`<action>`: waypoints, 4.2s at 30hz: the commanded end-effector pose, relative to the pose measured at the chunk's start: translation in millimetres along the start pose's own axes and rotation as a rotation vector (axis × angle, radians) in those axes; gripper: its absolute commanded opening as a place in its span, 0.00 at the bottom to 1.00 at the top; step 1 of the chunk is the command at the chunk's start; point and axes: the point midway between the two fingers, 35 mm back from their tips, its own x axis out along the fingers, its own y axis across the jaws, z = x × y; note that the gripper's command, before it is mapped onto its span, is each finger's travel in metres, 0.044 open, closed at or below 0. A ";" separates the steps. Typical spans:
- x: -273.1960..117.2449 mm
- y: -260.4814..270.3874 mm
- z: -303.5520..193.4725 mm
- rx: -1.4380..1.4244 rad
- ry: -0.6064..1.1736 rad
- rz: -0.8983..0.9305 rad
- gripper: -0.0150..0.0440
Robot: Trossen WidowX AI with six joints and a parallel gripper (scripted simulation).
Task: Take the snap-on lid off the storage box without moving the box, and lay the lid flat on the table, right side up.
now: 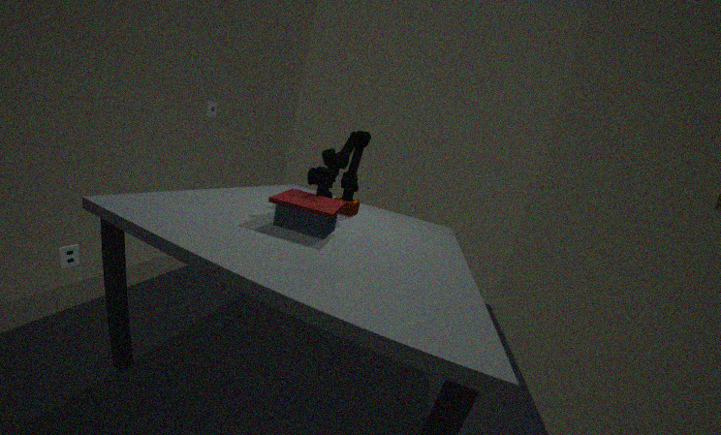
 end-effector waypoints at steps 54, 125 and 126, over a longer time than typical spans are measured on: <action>3.8 4.2 0.3 0.001 -0.002 0.002 0.25; -45.6 83.7 -0.1 0.006 -0.008 0.006 0.25; -46.4 84.7 -0.1 0.006 -0.008 0.006 0.25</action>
